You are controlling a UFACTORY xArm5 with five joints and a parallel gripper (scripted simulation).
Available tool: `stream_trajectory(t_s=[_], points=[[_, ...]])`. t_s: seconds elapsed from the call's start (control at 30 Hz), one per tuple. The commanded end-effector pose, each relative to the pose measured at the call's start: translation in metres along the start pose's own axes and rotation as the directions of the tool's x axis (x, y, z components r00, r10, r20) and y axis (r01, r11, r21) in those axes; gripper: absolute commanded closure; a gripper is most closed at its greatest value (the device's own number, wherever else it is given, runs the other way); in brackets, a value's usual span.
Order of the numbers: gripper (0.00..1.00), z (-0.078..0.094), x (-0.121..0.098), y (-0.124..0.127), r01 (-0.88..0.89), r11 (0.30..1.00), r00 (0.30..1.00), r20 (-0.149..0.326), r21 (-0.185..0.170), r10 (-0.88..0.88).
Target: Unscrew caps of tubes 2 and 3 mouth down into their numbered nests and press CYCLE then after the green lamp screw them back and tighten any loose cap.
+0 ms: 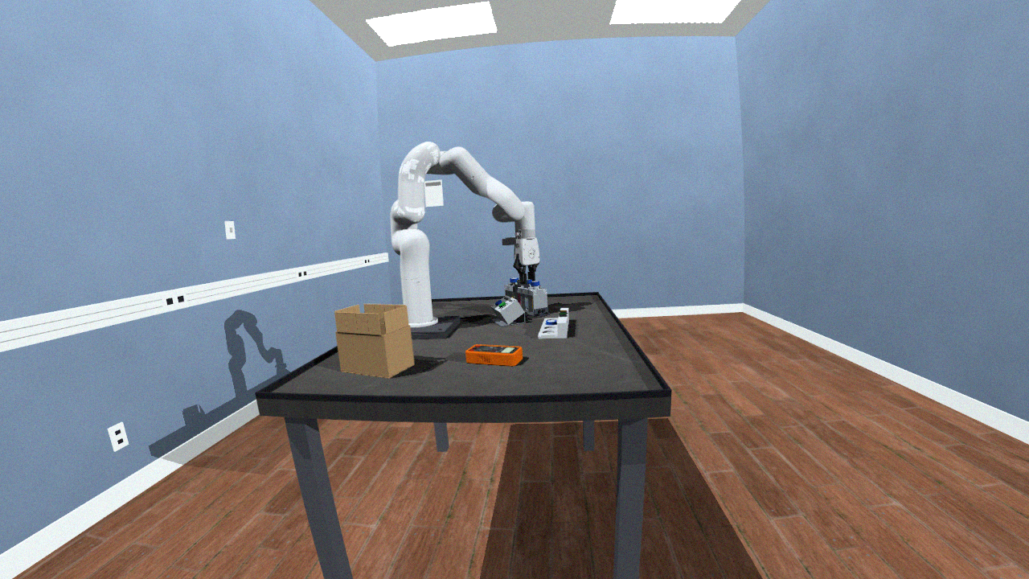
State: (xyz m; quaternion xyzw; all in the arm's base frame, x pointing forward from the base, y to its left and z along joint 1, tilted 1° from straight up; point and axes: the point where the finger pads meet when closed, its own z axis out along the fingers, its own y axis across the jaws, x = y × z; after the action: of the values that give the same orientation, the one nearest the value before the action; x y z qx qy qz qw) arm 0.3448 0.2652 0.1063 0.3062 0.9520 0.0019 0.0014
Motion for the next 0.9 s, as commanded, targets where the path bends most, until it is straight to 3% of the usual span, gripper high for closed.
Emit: stream_trajectory(t_s=[0.0,0.17,0.37,0.43,0.5,0.6,0.83,0.87], points=[[0.54,-0.0012,-0.0003,0.0011,-0.275,0.961,0.961,0.012,-0.002,0.275],[0.54,-0.0012,-0.0003,0.0011,-0.49,0.872,0.872,0.011,-0.005,0.49],[0.54,-0.0012,-0.0003,0.0011,-0.713,0.701,0.701,0.009,-0.007,0.713],[0.54,-0.0012,-0.0003,0.0011,-0.713,0.701,0.701,0.009,-0.007,0.713],[0.54,-0.0012,-0.0003,0.0011,-0.826,0.564,0.564,0.008,-0.009,0.826],[0.54,-0.0012,-0.0003,0.0011,-0.883,0.469,0.469,0.007,-0.01,0.883],[0.54,-0.0012,-0.0003,0.0011,-0.89,0.455,0.455,0.008,-0.01,0.89],[1.0,-0.0012,-0.0003,0.0011,-0.89,0.455,0.455,0.008,-0.01,0.89]])
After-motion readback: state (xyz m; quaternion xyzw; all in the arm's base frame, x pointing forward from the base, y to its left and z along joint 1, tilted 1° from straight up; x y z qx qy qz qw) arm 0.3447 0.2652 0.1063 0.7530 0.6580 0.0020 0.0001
